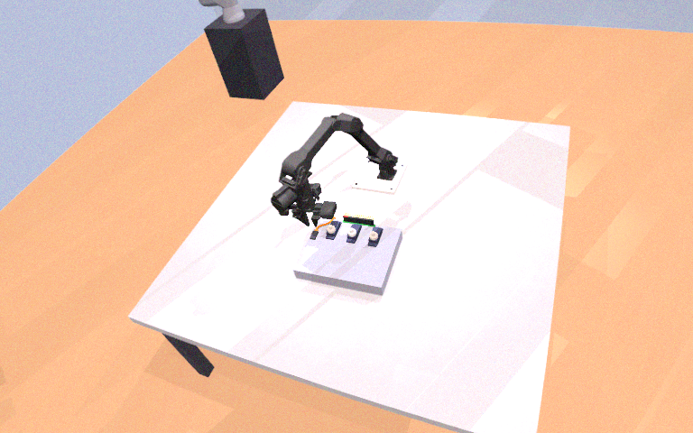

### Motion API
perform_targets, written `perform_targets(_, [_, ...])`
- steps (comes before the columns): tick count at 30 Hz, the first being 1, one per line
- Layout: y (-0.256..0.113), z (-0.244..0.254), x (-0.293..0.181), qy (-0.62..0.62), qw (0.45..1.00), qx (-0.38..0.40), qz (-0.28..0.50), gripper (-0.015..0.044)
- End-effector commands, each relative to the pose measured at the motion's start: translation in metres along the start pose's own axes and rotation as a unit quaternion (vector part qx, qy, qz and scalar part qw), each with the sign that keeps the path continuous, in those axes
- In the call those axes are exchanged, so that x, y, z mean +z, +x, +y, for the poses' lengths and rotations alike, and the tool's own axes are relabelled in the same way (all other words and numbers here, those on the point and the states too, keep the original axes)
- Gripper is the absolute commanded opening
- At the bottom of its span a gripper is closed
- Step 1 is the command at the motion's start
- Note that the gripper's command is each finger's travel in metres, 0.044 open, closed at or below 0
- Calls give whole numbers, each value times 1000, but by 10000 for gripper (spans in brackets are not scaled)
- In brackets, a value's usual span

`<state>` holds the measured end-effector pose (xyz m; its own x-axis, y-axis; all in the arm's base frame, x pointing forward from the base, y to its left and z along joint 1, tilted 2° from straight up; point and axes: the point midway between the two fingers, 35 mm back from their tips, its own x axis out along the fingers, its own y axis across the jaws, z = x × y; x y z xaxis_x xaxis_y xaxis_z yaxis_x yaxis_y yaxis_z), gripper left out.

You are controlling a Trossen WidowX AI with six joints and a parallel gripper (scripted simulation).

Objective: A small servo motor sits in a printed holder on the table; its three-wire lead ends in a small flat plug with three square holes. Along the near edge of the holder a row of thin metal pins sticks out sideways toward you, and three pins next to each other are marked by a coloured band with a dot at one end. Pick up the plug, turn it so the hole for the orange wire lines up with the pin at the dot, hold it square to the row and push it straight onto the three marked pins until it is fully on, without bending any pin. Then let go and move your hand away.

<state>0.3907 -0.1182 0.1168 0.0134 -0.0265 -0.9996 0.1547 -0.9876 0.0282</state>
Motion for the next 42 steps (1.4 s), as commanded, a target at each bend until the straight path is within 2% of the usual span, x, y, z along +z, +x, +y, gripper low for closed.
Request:
perform_targets(1, [1,1,0,16,1000,-2,-7,115])
perform_targets(10, [25,1,1,16,1000,-1,-7,115])
perform_targets(26, [41,1,1,16,1000,-1,-7,115])
perform_targets(29, [41,1,1,16,1000,-1,-7,36])
perform_targets(35, [41,1,1,16,1000,-1,-7,0])
perform_targets(42, [17,2,-1,16,1000,-1,-7,0])
